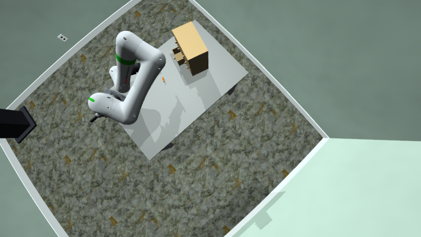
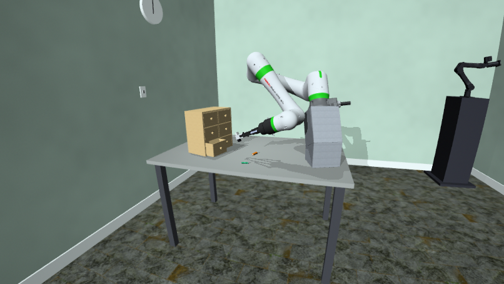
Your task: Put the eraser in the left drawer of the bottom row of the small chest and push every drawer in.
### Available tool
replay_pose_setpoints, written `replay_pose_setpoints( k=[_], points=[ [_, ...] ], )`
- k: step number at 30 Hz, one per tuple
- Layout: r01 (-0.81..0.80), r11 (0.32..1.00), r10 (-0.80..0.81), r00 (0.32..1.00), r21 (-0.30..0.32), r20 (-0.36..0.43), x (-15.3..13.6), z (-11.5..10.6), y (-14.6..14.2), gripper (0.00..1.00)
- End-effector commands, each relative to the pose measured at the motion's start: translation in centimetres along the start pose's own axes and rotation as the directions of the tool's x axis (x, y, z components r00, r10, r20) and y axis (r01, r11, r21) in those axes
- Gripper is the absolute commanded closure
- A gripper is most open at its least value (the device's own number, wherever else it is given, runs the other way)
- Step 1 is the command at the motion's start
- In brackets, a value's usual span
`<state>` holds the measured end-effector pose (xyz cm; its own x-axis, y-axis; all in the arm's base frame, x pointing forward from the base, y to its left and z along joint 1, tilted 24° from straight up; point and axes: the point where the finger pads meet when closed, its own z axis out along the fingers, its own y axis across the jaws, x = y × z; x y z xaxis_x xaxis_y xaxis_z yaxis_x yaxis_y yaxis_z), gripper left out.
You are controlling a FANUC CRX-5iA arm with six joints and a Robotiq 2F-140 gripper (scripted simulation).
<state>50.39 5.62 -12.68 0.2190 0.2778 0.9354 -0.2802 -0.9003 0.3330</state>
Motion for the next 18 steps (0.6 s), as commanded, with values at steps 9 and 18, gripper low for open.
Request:
replay_pose_setpoints(
  k=[9,18],
  points=[
    [0.0,1.0,0.0,1.0,0.002,-0.022,-0.05,-0.01,0.01,0.89],
    [0.0,1.0,0.0,1.0,0.002,-0.022,-0.03,0.04,0.01,0.89]
  ],
)
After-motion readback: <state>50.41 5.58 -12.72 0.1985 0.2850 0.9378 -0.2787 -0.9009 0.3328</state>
